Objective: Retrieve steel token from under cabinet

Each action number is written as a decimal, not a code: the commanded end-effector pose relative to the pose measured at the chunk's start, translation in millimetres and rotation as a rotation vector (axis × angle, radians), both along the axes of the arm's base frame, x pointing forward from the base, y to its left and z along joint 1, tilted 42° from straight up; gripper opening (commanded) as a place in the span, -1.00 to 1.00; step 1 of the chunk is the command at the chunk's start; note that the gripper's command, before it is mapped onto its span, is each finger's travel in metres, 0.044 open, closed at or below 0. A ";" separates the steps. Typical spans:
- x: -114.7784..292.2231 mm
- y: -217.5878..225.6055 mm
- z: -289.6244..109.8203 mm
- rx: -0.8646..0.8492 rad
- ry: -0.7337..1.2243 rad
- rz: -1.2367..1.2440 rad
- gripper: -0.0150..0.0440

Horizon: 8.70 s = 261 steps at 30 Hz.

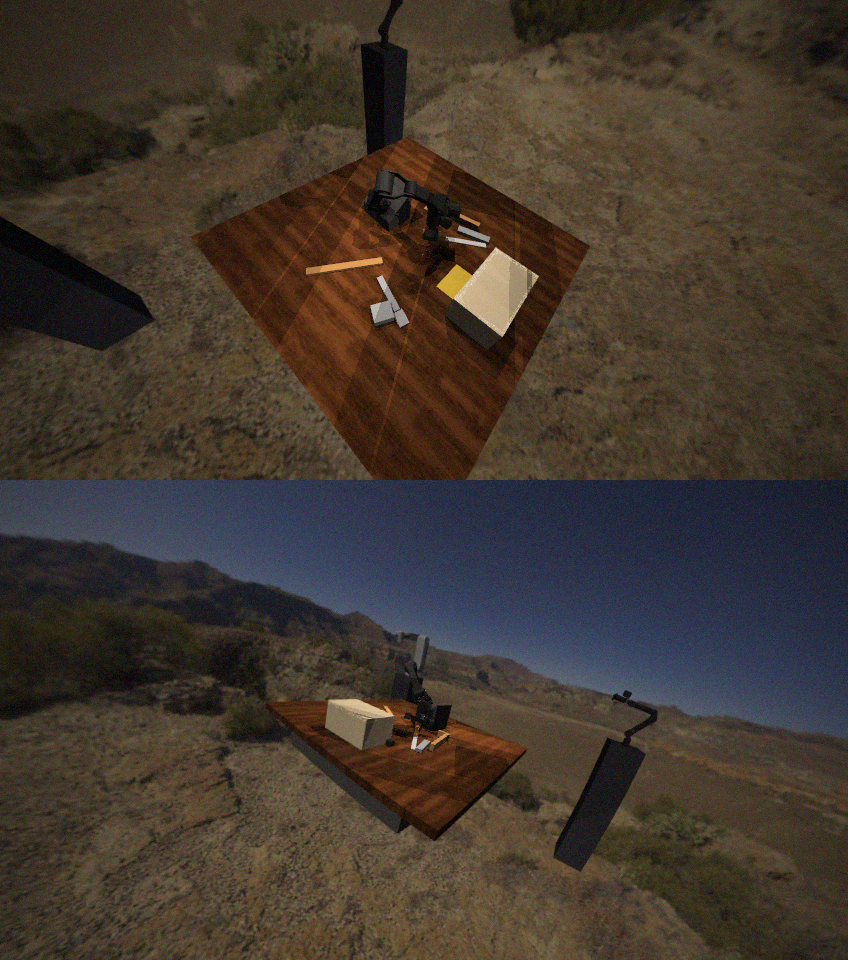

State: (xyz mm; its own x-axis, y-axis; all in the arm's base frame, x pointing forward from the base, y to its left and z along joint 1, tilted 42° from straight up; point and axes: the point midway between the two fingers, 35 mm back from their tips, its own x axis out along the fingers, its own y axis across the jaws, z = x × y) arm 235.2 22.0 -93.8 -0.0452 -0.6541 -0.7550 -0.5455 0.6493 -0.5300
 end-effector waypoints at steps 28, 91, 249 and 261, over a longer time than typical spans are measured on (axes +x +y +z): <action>19.1 -29.1 25.2 -0.004 0.002 0.009 -0.49; 21.1 -84.8 73.6 -0.007 0.003 0.009 -0.49; 6.5 -227.8 202.6 -0.021 -0.031 -0.029 -0.49; 6.5 -227.9 202.6 -0.025 -0.094 -0.101 -0.49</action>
State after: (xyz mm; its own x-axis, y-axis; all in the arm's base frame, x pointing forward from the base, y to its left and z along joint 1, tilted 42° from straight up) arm 240.2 -204.9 106.3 -0.0456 -0.6645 -0.7459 -0.4608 0.6765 -0.5745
